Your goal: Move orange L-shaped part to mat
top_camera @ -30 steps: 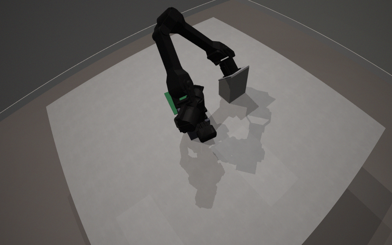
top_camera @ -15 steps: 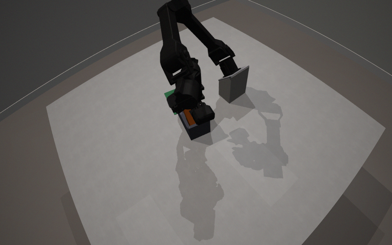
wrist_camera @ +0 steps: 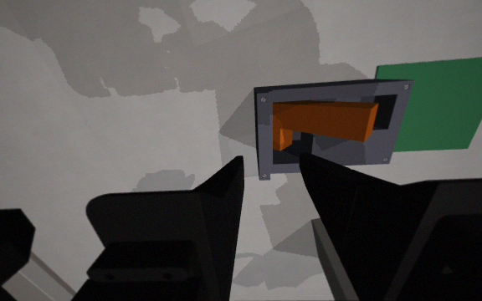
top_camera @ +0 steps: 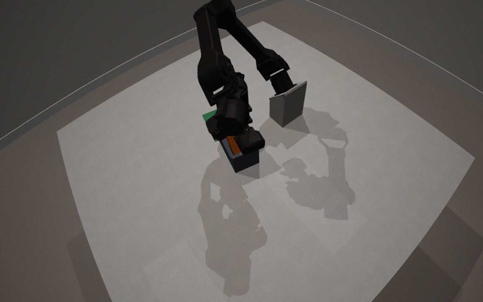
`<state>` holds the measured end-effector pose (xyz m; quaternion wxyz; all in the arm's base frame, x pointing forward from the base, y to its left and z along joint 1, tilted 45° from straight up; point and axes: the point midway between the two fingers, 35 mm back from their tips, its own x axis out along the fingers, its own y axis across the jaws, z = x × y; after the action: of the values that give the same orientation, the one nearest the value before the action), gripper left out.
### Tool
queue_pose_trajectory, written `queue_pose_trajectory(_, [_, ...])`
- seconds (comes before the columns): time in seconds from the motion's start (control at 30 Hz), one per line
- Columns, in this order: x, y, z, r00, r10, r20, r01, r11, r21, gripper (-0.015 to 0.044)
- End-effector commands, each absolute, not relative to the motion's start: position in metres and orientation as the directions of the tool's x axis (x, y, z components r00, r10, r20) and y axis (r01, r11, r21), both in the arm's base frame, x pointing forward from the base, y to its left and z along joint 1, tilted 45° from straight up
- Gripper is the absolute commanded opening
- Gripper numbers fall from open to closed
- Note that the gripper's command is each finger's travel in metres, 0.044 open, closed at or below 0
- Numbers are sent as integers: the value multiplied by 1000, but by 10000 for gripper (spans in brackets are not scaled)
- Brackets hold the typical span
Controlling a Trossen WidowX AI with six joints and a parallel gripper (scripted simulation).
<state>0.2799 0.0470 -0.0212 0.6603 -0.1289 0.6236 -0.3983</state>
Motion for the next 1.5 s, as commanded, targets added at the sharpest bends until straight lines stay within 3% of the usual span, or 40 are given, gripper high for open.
queue_pose_trajectory(0.0, [280, 47, -21, -95, -687, -720, 361, 651, -668, 180])
queue_pose_trajectory(0.23, [280, 47, -21, -95, -687, -720, 361, 651, -668, 180])
queue_pose_trajectory(0.33, [279, 44, -18, -96, -687, -720, 278, 676, -682, 259])
queue_pose_trajectory(0.37, [278, 42, -16, -97, -687, -720, 221, 690, -689, 280])
queue_pose_trajectory(0.6, [272, 21, 5, -108, -689, -717, -353, 701, -620, 280])
queue_pose_trajectory(0.9, [260, -5, 30, -122, -692, -712, -902, 377, -211, 280])
queue_pose_trajectory(1.47, [255, -29, 9, -123, -693, -711, -924, 341, -172, 280])
